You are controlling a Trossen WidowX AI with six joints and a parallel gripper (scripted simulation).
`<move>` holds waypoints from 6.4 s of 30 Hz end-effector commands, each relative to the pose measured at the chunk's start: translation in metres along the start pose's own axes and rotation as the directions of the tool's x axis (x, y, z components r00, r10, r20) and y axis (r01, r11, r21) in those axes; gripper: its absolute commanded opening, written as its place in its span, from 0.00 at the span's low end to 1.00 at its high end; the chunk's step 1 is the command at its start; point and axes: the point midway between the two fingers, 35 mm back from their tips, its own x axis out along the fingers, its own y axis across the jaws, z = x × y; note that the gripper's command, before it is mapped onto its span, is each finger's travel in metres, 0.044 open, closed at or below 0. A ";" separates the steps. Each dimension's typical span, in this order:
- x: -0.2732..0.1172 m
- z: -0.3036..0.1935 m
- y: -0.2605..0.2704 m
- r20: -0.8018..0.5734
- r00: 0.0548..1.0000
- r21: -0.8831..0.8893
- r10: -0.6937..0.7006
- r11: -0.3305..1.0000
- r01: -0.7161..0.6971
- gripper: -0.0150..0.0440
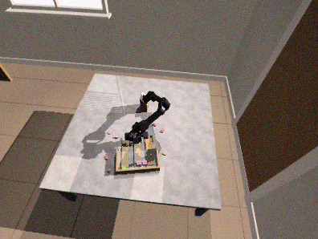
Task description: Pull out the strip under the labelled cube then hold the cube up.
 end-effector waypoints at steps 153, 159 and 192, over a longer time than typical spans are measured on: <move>0.005 -0.190 -0.002 -0.006 1.000 0.006 0.002 1.000 -0.002 0.25; 0.005 -0.190 -0.002 -0.006 1.000 0.006 0.002 1.000 -0.002 0.25; -0.052 -0.070 -0.003 -0.003 1.000 -0.056 0.001 0.998 -0.001 1.00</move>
